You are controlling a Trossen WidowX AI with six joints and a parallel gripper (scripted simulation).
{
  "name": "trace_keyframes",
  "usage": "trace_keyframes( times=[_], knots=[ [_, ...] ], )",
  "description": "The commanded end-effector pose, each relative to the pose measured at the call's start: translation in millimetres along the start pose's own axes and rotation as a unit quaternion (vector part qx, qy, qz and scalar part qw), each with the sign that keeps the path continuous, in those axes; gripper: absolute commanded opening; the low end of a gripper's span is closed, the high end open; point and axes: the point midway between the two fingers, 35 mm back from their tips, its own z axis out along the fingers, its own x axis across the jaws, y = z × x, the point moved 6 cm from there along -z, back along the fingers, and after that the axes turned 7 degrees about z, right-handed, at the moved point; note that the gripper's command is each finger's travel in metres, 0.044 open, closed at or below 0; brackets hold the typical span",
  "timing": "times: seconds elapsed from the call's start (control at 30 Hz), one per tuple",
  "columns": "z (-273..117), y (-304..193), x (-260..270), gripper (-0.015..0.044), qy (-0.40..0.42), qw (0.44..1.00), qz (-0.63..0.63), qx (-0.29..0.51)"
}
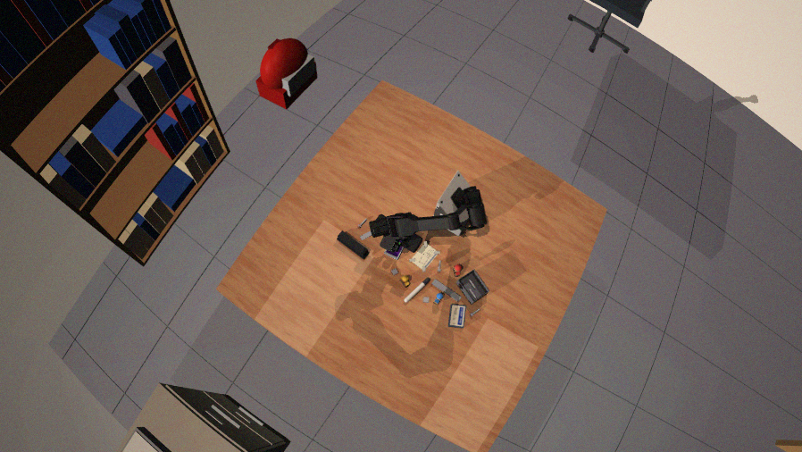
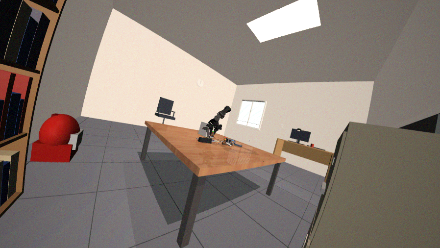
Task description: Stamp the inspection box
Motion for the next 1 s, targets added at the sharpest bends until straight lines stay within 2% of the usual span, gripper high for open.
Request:
trace_keyframes(
  times=[0.0, 0.97],
  knots=[
    [4.8, -1.1, 0.1, 0.0000, 0.004, 1.000, 0.004, 0.000],
    [24.1, -1.7, 0.8, 0.0000, 0.005, 1.000, 0.003, 0.000]
  ],
)
